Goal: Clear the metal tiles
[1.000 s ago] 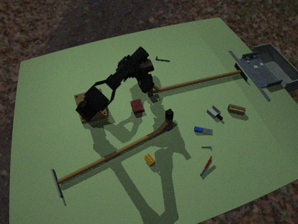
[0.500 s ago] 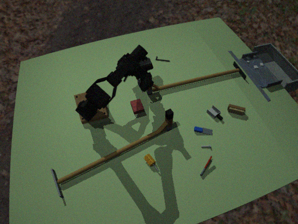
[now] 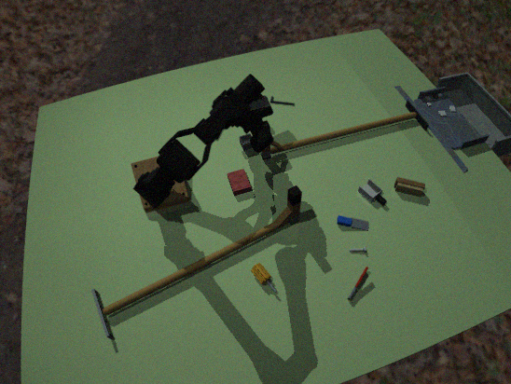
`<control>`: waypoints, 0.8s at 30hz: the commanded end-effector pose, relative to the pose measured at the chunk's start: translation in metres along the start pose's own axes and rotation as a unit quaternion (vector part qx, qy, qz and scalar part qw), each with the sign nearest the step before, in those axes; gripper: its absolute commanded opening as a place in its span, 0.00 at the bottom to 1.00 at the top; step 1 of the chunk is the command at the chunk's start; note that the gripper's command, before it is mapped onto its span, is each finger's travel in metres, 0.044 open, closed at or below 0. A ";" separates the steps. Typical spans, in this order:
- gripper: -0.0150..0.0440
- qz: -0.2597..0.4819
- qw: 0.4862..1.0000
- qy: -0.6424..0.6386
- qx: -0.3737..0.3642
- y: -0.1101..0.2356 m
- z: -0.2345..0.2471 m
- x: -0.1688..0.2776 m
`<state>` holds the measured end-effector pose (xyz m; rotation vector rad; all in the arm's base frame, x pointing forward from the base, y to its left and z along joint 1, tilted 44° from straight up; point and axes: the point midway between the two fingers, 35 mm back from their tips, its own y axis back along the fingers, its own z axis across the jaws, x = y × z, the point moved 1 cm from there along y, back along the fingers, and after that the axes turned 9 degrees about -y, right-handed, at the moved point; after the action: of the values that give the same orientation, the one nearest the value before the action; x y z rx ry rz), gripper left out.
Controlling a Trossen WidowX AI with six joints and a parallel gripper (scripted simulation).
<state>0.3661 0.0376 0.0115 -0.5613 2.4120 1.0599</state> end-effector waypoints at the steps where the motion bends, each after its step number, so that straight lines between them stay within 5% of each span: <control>1: 0.25 -0.005 1.000 -0.002 -0.003 -0.003 0.002 -0.010; 24: 0.25 -0.006 1.000 -0.001 -0.004 -0.021 -0.003 -0.034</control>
<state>0.3987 0.0278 0.0169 -0.5720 2.4138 1.0648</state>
